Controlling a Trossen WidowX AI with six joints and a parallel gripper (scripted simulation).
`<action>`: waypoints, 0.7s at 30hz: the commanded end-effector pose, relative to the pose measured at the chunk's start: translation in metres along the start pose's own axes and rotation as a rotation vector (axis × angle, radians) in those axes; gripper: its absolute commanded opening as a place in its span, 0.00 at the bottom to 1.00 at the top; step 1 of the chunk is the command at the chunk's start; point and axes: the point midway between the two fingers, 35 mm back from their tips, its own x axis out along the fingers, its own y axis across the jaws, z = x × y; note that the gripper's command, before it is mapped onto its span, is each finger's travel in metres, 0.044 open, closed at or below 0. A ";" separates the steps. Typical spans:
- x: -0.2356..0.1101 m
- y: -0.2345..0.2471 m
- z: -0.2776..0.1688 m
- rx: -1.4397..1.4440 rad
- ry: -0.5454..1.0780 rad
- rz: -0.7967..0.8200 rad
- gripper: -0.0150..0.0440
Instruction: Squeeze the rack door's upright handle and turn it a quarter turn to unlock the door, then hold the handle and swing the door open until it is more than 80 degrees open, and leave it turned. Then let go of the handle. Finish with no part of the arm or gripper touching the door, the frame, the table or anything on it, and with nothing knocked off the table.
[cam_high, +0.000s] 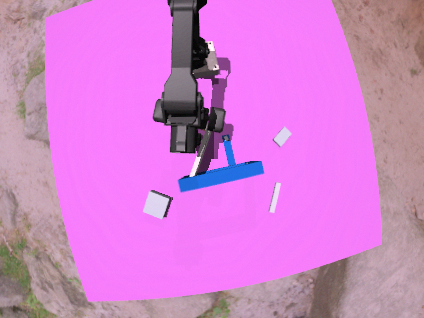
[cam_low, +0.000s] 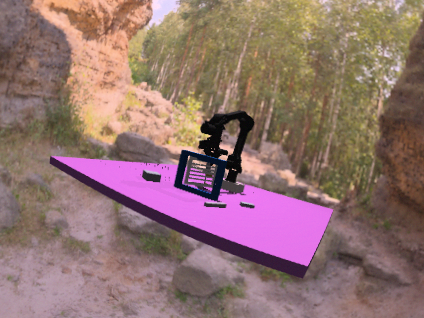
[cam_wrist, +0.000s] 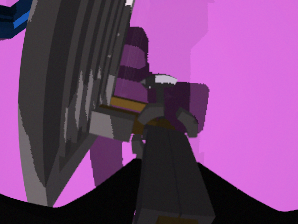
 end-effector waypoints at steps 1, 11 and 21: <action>0.000 -0.006 0.002 -0.061 -0.007 -0.004 0.29; 0.000 -0.026 0.007 -0.190 -0.007 -0.006 0.29; 0.000 -0.045 0.014 -0.317 -0.007 -0.008 0.29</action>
